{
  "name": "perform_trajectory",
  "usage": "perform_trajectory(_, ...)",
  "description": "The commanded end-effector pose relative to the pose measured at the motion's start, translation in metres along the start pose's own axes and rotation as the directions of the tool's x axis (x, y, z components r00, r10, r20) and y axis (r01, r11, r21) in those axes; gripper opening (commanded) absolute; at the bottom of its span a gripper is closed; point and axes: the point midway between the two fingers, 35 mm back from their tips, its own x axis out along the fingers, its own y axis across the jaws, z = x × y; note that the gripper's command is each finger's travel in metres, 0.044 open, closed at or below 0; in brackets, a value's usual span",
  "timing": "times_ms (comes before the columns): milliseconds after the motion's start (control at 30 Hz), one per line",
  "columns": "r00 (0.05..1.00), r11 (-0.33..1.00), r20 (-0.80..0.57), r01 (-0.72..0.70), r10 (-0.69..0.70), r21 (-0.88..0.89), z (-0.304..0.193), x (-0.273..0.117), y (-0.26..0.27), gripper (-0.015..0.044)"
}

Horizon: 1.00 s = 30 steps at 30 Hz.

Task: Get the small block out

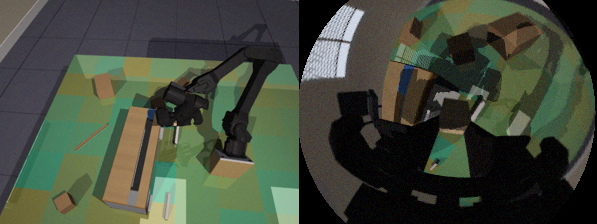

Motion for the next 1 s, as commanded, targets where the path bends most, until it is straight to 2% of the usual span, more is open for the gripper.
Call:
perform_trajectory(0,1.000,0.986,0.009,0.001,0.001,-0.165,0.002,-0.004,0.003,0.0000)
perform_trajectory(200,1.000,0.918,0.017,0.010,-0.003,-0.397,0.003,-0.007,0.004,0.0000)
perform_trajectory(433,1.000,0.771,0.026,0.022,-0.008,-0.636,0.004,-0.012,0.005,0.0000)
perform_trajectory(700,0.999,0.529,0.038,0.038,-0.011,-0.848,0.004,-0.017,0.006,0.0000)
perform_trajectory(967,0.999,0.233,0.051,0.053,-0.014,-0.971,0.006,-0.022,0.008,0.0000)
